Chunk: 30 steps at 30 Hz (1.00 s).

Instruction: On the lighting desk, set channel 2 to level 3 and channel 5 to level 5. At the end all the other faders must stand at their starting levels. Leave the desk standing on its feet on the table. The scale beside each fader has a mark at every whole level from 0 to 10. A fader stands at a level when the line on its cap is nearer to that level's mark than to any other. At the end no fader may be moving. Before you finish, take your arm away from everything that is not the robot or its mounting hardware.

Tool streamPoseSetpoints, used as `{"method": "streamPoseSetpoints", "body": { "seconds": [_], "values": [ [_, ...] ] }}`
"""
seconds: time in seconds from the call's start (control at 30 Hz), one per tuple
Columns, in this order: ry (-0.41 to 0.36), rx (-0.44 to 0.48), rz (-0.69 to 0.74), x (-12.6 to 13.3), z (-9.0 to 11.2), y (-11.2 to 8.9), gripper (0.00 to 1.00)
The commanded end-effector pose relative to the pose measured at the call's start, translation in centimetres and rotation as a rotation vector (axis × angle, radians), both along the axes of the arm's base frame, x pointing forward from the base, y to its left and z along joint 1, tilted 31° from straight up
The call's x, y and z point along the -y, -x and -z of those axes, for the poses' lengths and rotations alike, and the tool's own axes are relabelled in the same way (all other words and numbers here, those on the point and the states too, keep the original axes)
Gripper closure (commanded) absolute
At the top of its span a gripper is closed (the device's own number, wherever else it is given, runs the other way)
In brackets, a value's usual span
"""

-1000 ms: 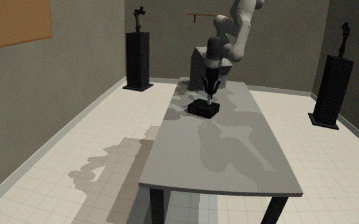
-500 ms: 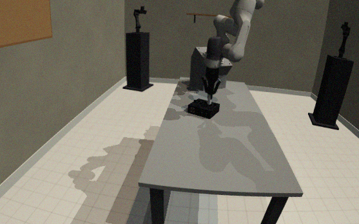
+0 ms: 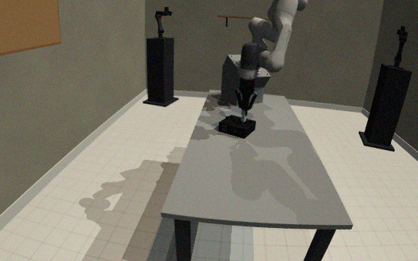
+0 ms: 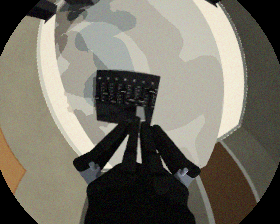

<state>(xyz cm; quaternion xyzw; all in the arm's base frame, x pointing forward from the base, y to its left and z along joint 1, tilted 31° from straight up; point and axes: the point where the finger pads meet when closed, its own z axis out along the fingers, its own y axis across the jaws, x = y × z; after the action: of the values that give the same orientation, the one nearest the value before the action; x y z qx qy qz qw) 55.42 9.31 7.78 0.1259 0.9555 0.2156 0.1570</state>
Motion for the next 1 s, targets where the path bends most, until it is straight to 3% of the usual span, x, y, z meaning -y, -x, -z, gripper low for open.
{"method": "streamPoseSetpoints", "body": {
  "seconds": [0.0,0.97],
  "values": [
    [-0.002,0.001,-0.002,-0.2,-0.1,0.0,1.0],
    [-0.002,0.001,-0.002,-0.7,1.0,-0.5,1.0]
  ]
}}
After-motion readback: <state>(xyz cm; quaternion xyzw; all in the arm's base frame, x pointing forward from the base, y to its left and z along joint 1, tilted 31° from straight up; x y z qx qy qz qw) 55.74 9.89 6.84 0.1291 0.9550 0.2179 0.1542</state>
